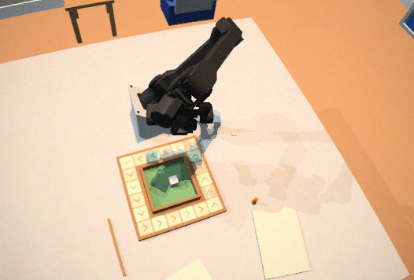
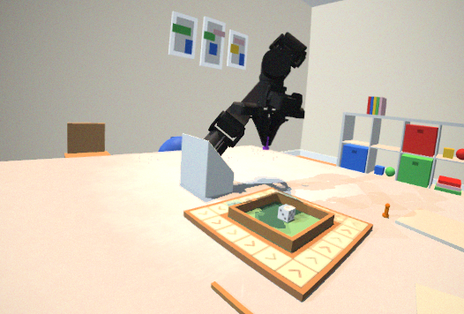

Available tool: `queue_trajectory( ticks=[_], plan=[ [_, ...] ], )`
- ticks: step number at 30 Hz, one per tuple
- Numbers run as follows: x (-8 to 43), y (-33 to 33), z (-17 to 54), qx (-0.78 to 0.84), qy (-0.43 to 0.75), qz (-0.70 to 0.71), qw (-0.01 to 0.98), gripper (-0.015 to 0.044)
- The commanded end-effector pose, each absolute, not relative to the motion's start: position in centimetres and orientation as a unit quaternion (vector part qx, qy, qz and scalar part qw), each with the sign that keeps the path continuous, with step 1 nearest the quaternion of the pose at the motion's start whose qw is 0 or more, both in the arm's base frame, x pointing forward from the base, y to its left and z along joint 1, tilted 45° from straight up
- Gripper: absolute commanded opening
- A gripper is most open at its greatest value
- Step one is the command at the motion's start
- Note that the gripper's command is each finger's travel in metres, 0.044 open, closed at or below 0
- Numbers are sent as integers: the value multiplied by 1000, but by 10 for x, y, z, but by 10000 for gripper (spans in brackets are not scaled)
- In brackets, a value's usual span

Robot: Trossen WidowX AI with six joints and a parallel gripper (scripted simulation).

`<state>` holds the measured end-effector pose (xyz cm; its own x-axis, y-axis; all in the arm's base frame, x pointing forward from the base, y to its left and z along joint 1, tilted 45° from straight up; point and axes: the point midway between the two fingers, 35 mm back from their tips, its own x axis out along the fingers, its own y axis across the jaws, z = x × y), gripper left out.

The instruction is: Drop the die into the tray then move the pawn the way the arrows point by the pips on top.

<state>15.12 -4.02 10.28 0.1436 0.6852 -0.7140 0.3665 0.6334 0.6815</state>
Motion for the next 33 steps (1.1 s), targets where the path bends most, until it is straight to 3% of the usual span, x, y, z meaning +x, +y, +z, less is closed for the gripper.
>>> queue_trajectory(
  ticks=[1, 13, 33],
  plan=[
    [152, -41, 97, 407, 644, 127, 635, 0],
    [159, -22, 25, 407, 643, 127, 636, 0],
    [164, 5, -5, 407, 643, 128, 636, 0]
  ],
)
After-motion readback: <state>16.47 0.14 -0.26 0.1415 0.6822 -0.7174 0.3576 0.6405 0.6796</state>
